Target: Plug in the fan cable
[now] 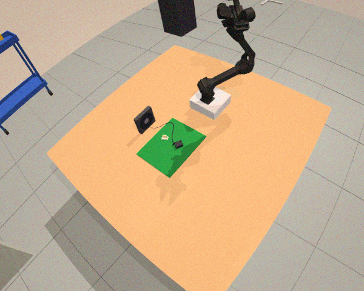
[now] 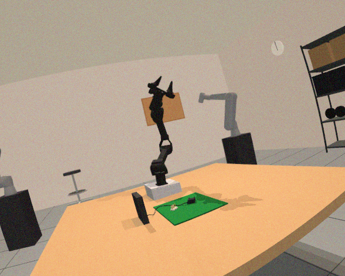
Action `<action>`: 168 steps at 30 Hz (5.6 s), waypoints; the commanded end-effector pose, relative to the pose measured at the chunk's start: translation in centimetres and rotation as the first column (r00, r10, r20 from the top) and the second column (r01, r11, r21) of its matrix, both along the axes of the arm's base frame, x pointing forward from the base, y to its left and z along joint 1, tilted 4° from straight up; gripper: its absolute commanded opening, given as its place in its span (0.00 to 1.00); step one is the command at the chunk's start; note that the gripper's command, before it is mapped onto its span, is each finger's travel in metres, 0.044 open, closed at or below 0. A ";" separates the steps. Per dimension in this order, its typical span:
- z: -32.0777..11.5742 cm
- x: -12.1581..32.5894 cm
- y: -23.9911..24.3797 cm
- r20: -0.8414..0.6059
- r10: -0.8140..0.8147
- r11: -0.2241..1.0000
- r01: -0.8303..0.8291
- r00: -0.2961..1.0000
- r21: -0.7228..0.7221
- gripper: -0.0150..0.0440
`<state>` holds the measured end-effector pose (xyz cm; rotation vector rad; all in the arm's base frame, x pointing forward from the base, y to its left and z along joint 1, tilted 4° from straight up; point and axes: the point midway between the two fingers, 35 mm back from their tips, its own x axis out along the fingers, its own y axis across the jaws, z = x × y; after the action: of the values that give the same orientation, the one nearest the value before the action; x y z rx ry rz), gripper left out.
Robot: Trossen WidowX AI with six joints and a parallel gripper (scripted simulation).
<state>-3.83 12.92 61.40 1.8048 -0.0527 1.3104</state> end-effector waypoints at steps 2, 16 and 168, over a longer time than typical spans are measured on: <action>0.0 0.0 0.0 0.000 0.000 1.000 0.000 1.000 0.000 1.00; -0.5 13.1 -8.1 -0.273 -0.132 0.986 0.154 0.953 0.063 0.61; -51.4 36.1 -9.2 -0.613 -0.704 -0.159 -0.920 0.359 -0.357 0.25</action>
<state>32.55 3.63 9.53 0.5134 1.7340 -0.2818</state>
